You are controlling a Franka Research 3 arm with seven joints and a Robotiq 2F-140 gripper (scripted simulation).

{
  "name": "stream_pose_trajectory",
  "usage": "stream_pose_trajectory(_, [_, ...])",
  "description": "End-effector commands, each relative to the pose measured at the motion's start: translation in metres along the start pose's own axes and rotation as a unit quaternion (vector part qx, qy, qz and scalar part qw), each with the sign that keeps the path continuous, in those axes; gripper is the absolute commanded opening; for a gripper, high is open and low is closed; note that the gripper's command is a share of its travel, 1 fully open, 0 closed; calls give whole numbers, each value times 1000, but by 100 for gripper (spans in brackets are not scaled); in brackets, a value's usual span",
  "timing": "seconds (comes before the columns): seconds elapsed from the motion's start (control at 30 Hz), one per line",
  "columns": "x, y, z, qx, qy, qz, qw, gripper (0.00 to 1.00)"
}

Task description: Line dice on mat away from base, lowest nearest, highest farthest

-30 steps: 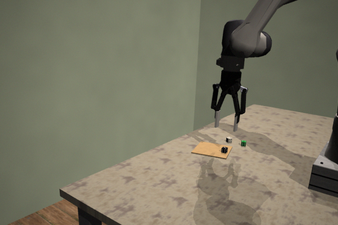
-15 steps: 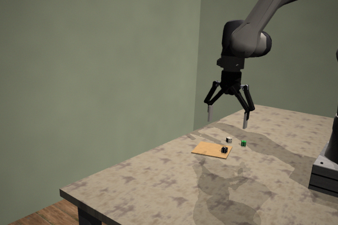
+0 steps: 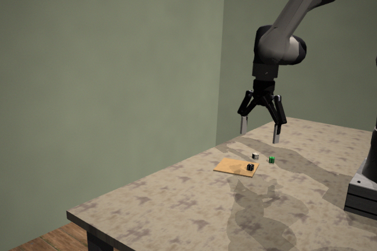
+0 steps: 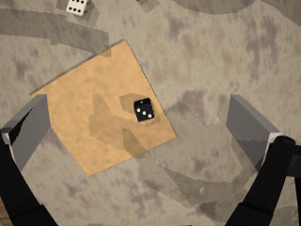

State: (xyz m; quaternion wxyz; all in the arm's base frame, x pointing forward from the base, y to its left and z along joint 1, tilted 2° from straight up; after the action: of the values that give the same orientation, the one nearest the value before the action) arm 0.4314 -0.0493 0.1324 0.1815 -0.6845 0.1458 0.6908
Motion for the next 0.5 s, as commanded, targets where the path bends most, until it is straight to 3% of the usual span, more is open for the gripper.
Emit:
stream_pose_trajectory(0.0, [2,8,-2,85,3,5,996,100])
stream_pose_trajectory(0.33, [4,26,-7,169,3,4,986,100])
stream_pose_trajectory(0.47, [5,38,-9,224,3,4,975,100])
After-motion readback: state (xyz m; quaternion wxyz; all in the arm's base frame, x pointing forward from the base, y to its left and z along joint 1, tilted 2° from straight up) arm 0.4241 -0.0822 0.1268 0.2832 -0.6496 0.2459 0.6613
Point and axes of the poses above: the point where the finger pads meet when closed, its own x axis out along the fingers, its own z axis across the jaws, y = z × x, the point moved 10 cm from there along -x, back along the fingers, and after that the axes turned 11 degrees about x, right-handed, at the moved point
